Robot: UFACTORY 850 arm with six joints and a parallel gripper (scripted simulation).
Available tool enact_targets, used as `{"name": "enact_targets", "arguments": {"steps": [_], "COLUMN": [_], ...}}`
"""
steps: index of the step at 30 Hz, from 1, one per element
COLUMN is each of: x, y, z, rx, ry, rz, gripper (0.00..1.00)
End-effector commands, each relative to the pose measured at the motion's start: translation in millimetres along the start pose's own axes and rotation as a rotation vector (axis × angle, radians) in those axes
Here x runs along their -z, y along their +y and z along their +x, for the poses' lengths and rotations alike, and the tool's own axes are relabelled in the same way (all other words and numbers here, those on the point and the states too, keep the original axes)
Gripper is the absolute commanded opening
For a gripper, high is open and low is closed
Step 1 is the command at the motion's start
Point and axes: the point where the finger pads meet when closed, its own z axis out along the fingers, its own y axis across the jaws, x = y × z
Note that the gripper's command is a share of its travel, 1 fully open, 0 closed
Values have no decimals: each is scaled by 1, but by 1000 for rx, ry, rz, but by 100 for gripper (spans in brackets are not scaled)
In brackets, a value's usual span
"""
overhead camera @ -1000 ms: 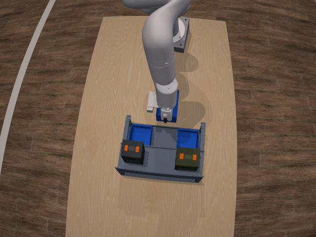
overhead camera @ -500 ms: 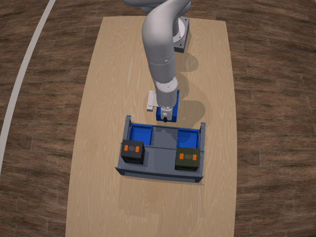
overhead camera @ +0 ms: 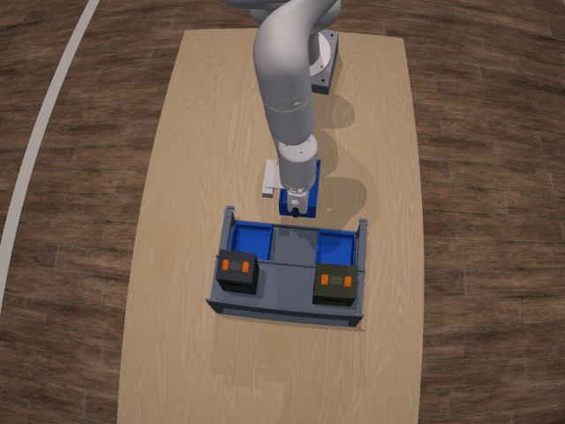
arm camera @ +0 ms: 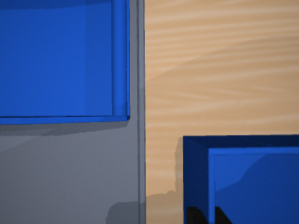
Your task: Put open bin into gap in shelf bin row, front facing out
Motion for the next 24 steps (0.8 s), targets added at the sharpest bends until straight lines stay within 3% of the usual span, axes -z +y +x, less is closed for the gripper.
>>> {"name": "enact_targets", "arguments": {"steps": [1, 24], "x": [6, 16], "y": [-1, -1], "z": [0, 0], "rx": [0, 0], "ry": [2, 2], "rz": [-4, -4], "gripper": [0, 0]}}
